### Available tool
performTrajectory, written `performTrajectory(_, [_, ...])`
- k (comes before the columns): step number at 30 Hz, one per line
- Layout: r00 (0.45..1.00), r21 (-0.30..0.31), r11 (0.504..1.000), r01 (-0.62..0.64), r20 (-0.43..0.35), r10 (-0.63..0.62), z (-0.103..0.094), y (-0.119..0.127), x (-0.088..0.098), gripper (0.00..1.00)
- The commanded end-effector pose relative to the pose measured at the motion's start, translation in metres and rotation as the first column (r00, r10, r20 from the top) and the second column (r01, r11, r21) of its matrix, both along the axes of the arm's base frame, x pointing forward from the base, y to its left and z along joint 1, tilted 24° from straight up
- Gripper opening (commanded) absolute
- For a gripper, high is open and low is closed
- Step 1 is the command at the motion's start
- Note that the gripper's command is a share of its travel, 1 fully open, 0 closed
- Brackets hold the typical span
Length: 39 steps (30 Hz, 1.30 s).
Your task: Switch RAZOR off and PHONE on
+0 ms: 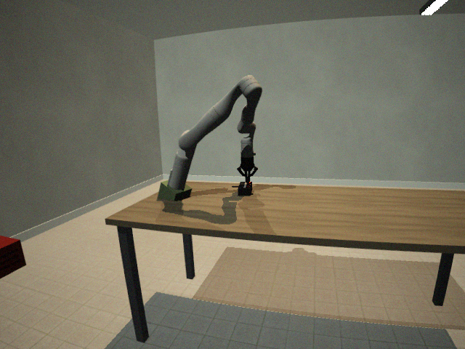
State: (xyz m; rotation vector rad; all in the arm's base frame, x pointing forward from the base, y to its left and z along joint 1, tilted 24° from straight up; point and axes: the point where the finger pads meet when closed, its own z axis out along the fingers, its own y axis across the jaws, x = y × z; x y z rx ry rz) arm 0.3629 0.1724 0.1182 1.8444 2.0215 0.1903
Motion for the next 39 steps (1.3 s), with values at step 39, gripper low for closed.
performTrajectory(39, [1.000,0.001,1.000,-0.001,0.001,0.001,-0.0046,-0.0005,0.0022,0.00])
